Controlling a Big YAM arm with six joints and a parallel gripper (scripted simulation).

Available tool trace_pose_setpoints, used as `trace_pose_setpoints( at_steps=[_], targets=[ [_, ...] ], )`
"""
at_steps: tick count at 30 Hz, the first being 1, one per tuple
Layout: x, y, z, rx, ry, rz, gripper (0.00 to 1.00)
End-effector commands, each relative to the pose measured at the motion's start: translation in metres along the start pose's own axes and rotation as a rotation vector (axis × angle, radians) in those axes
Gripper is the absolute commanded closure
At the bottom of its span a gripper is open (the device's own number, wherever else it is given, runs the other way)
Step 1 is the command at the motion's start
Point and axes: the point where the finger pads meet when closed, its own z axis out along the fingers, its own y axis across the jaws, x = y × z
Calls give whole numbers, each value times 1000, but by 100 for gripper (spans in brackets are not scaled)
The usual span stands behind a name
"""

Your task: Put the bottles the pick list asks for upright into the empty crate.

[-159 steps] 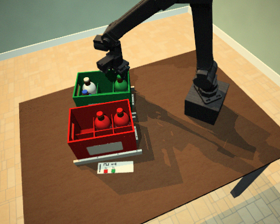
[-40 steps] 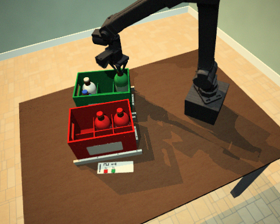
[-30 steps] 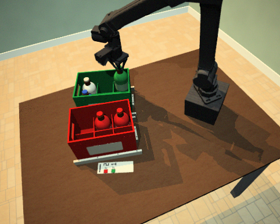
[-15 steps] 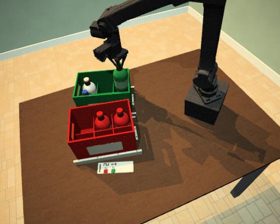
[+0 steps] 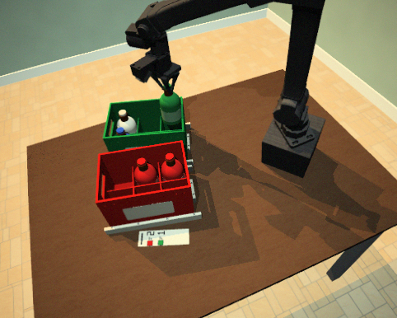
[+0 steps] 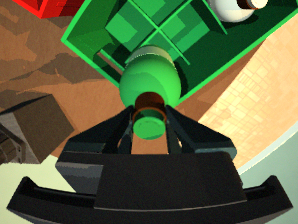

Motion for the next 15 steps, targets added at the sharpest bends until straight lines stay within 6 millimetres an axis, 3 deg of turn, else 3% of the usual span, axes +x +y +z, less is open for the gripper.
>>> trace_pose_setpoints(
  at_steps=[1,15],
  targets=[
    [-1,-24,-54,99,-20,-4,100],
    [-1,-22,-78,101,-19,-5,100]
  ],
)
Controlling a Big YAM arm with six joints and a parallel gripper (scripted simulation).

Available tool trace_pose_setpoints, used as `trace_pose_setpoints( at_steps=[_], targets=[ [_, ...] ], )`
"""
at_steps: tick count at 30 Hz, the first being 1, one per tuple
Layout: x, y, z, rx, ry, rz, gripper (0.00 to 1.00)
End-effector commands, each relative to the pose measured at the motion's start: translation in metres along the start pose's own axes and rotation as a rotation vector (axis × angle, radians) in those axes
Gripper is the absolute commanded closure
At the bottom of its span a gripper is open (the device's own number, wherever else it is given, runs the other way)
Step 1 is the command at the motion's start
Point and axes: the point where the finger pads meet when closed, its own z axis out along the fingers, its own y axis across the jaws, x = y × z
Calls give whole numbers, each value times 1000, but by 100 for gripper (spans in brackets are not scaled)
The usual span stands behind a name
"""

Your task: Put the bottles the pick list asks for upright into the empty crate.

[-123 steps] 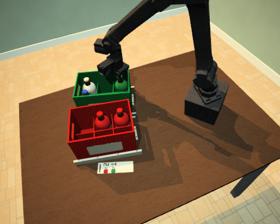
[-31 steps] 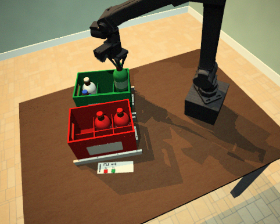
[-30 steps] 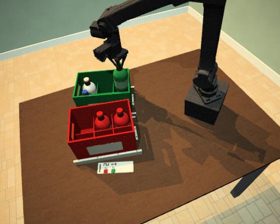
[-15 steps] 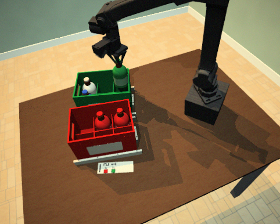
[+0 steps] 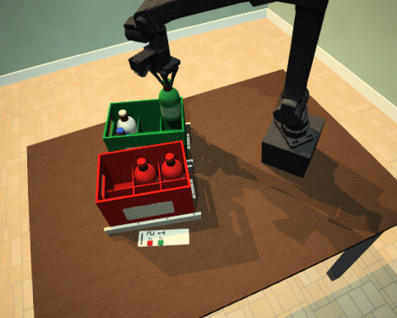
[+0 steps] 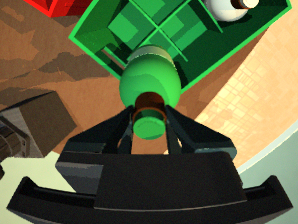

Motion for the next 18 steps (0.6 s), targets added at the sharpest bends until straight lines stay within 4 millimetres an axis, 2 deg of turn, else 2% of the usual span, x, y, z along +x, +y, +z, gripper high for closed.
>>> trace_pose_setpoints(
  at_steps=[1,18],
  targets=[
    [-1,-22,-59,104,-20,-5,100],
    [0,-21,-84,105,-19,-5,100]
  ],
)
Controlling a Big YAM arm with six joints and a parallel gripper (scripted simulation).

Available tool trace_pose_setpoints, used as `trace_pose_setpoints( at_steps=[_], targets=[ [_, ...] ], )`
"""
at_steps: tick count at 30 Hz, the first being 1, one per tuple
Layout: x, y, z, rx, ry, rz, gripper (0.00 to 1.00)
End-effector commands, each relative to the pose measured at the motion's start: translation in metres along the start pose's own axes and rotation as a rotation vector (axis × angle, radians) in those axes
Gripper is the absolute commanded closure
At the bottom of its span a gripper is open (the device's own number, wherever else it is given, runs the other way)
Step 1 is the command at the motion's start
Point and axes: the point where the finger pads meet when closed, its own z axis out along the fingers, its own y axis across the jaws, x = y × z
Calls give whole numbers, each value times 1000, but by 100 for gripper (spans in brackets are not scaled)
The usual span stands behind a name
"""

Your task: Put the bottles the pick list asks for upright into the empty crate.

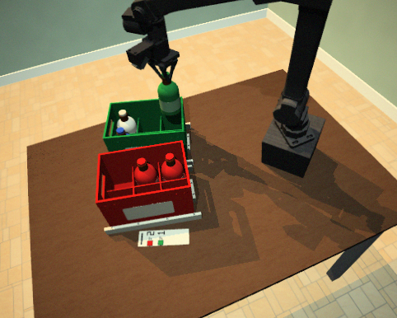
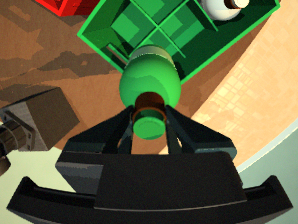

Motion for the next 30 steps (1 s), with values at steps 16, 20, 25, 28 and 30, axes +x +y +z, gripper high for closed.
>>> trace_pose_setpoints(
  at_steps=[16,20,25,28,30],
  targets=[
    [0,-26,-67,108,-20,-7,100],
    [0,-26,-68,108,-21,-7,100],
    [0,-28,-70,108,-21,-7,100],
    [1,-29,-68,101,-20,-5,100],
    [1,-31,-65,94,-18,-4,100]
  ],
)
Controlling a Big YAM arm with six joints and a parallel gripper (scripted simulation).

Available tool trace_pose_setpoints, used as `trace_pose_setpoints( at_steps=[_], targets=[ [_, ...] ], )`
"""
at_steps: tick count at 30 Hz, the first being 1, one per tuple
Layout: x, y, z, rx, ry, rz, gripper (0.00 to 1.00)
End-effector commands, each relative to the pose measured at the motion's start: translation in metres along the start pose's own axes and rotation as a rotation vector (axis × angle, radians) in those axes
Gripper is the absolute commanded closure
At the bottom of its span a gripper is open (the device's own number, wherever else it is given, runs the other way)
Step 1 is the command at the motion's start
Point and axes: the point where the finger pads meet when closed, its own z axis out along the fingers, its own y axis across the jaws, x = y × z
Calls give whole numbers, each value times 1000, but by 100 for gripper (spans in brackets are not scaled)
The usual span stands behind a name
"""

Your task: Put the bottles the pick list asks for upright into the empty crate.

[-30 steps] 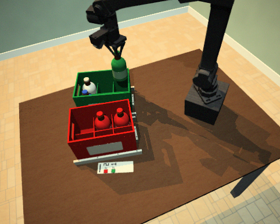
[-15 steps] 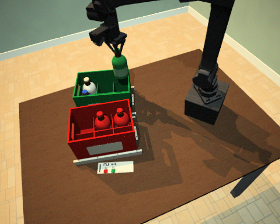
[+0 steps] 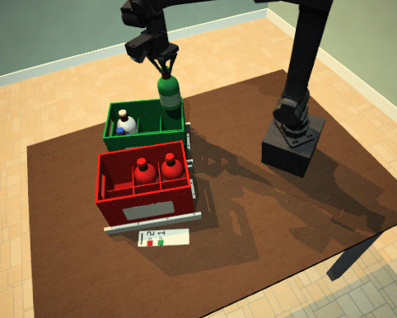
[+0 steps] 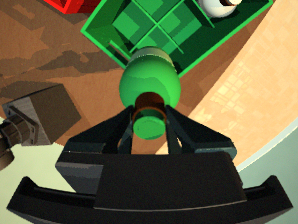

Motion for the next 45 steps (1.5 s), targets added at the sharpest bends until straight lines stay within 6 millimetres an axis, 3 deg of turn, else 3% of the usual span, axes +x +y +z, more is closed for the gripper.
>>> trace_pose_setpoints(
  at_steps=[1,35,40,42,45],
  targets=[
    [-2,-29,-46,97,-21,-7,100],
    [-2,-32,-47,97,-21,-7,100],
    [-9,-30,-51,104,-24,12,100],
    [-25,-26,-49,101,-24,-14,100],
    [-31,-24,-51,104,-25,-15,100]
  ],
)
